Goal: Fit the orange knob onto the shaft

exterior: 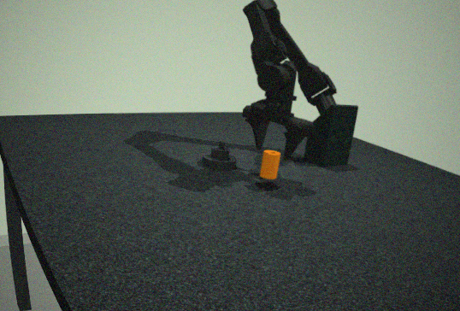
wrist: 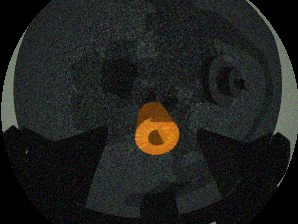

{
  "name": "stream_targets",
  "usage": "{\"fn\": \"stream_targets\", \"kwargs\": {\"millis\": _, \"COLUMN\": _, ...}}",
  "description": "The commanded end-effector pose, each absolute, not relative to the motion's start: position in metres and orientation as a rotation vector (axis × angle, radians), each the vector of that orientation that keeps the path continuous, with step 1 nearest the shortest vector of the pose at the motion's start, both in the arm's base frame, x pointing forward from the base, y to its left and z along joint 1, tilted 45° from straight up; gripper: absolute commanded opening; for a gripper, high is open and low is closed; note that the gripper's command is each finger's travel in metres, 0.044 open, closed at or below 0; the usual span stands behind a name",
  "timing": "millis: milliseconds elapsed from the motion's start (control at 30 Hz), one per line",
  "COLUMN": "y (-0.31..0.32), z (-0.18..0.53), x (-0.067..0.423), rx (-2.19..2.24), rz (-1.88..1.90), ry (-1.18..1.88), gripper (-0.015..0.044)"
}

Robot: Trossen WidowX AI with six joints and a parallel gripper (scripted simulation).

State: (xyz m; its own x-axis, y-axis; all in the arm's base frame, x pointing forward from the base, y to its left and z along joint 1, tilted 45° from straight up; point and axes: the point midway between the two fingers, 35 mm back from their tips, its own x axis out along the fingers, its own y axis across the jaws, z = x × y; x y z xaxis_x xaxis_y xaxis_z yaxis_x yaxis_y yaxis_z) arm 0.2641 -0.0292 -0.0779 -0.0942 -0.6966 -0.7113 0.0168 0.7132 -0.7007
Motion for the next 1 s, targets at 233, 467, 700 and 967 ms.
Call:
{"fn": "stream_targets", "kwargs": {"millis": 233, "y": -0.042, "z": -0.090, "x": 0.262, "rx": -0.579, "rz": -0.653, "ry": 1.566, "gripper": 0.0440}}
{"fn": "stream_targets", "kwargs": {"millis": 467, "y": -0.050, "z": -0.098, "x": 0.261, "rx": -0.580, "rz": -0.654, "ry": 1.566, "gripper": 0.0440}}
{"fn": "stream_targets", "kwargs": {"millis": 700, "y": -0.058, "z": -0.105, "x": 0.258, "rx": -0.581, "rz": -0.656, "ry": 1.566, "gripper": 0.0440}}
{"fn": "stream_targets", "kwargs": {"millis": 967, "y": -0.064, "z": -0.109, "x": 0.257, "rx": -0.582, "rz": -0.657, "ry": 1.566, "gripper": 0.0387}}
